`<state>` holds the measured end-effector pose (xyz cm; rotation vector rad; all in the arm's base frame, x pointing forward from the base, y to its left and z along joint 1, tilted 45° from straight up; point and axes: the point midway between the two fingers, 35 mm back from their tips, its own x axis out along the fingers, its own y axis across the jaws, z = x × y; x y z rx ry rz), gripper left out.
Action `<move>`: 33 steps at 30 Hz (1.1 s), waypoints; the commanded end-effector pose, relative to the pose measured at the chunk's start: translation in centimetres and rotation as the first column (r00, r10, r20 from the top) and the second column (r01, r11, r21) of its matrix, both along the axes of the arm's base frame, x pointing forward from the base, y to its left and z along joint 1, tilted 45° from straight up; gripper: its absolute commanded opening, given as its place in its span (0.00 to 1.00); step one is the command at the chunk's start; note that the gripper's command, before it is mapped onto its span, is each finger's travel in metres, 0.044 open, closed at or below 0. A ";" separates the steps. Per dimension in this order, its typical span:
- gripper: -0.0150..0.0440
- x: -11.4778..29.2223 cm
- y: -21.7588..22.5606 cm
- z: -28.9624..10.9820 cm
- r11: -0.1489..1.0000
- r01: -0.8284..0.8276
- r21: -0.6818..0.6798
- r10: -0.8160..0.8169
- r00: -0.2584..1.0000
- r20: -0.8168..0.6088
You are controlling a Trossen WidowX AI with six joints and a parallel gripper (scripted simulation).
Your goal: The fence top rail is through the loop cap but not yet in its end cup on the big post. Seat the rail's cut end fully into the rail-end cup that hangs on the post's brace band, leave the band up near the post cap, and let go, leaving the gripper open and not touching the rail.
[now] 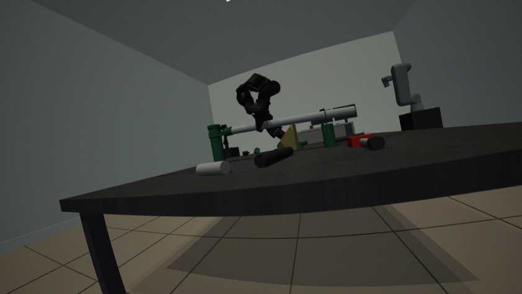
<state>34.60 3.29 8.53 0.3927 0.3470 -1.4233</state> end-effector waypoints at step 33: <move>0.25 0.0 0.2 0.5 1.000 -0.003 0.002 0.003 1.000 0.006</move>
